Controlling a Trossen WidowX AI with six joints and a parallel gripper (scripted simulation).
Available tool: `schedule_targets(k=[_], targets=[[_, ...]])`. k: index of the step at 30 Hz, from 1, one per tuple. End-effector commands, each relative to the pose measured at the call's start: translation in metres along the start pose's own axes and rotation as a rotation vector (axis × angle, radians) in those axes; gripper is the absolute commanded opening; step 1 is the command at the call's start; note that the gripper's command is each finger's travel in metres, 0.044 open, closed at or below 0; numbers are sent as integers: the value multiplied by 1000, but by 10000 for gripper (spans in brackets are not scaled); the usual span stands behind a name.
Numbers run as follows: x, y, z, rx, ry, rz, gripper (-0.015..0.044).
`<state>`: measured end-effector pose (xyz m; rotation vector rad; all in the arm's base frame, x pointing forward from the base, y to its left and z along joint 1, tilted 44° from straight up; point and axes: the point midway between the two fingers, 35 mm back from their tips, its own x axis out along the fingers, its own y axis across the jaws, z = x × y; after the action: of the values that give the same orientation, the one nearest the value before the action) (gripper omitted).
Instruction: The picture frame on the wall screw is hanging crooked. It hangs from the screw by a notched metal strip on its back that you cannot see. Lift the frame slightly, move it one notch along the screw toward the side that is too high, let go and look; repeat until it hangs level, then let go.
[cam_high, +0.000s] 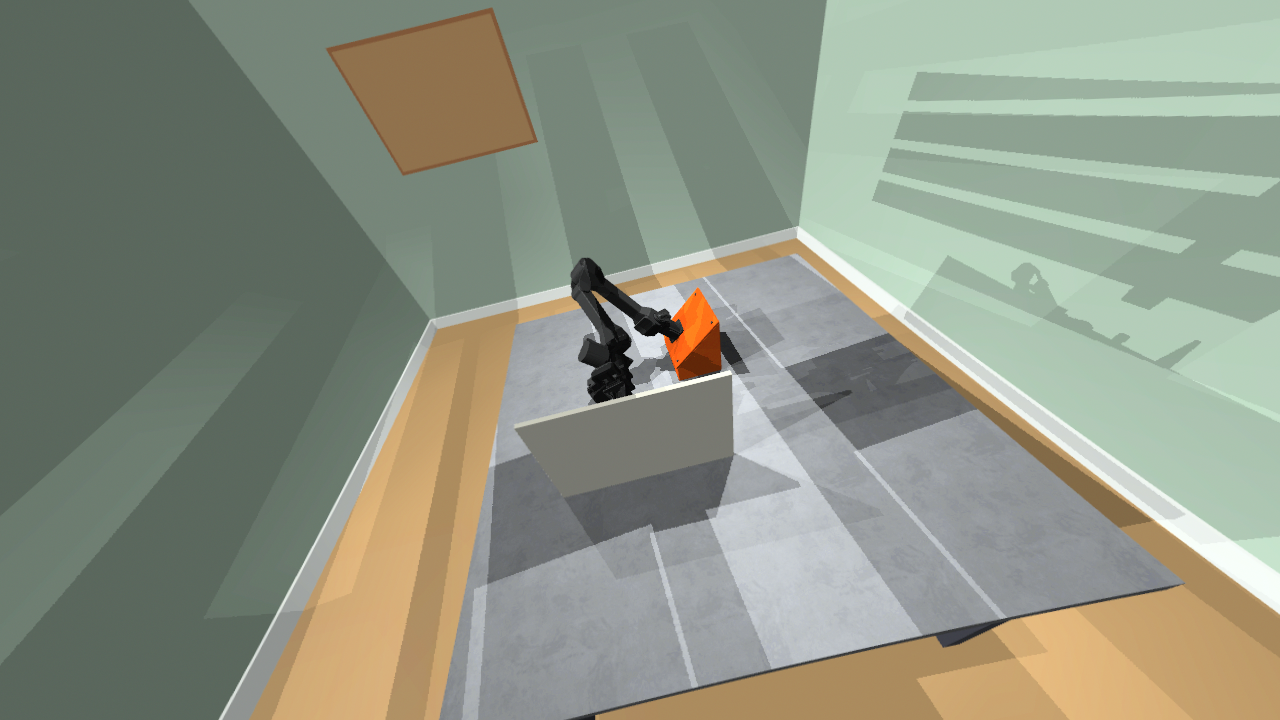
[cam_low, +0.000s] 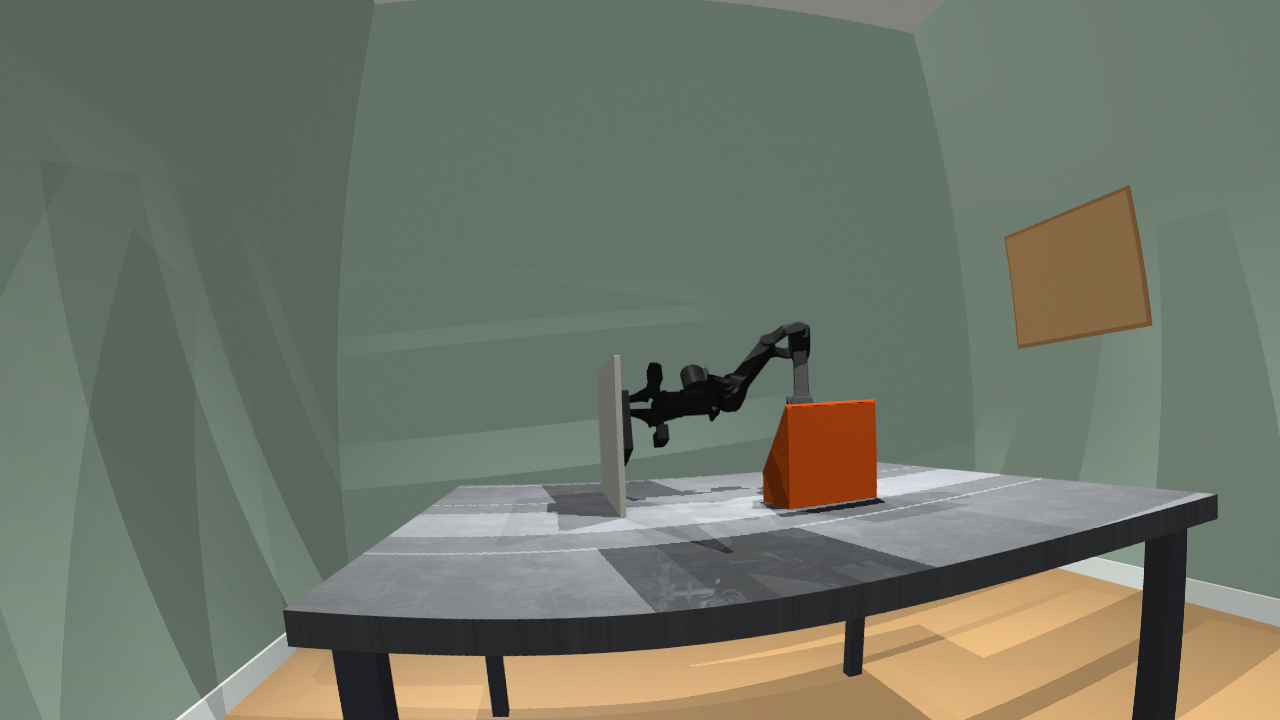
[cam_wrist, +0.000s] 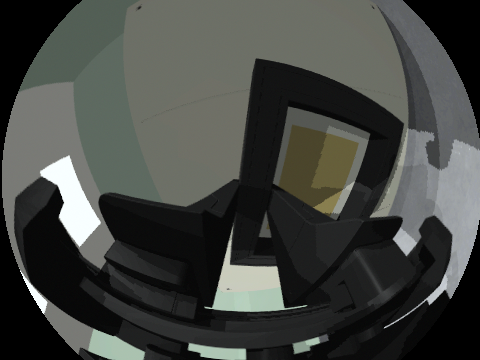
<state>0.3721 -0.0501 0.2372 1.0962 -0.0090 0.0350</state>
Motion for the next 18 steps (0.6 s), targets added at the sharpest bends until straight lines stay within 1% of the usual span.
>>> schedule_targets(k=[1,18], targets=[[0,5,0,-7,1,10,0],[0,10,0,-7,1,10,0]])
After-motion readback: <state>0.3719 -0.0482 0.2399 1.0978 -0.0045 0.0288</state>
